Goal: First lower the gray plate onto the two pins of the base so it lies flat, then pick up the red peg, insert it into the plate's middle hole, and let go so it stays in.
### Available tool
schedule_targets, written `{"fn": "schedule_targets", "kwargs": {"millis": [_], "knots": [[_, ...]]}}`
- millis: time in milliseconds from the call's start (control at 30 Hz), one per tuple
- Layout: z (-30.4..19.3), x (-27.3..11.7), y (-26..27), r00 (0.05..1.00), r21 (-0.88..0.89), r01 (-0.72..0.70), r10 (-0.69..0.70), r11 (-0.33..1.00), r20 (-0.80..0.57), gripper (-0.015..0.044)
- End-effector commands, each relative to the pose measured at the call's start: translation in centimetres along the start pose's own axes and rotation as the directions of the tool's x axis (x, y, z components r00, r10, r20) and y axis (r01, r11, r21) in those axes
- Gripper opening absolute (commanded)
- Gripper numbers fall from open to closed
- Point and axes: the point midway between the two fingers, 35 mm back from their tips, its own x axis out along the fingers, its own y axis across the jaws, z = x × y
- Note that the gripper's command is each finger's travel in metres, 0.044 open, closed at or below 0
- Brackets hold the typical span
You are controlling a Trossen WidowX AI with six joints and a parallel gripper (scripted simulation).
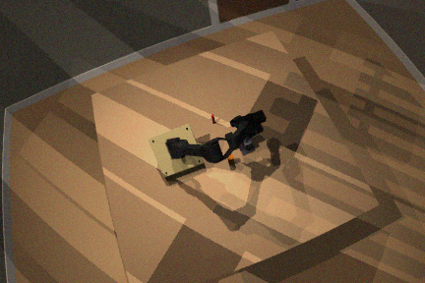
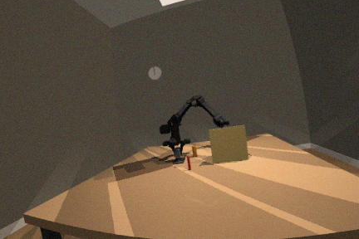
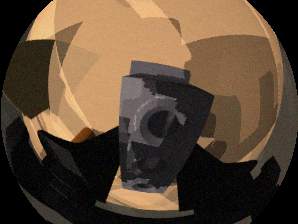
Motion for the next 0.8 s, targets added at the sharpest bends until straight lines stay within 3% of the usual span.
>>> {"fn": "schedule_targets", "kwargs": {"millis": [0, 767], "knots": [[0.1, 0.4, 0.1, 1.0, -0.008, -0.004, 0.004, 1.0, -0.005, 0.0], [0.0, 2.2, 0.0, 1.0, -0.001, 0.001, -0.001, 1.0, -0.002, 0.0]]}}
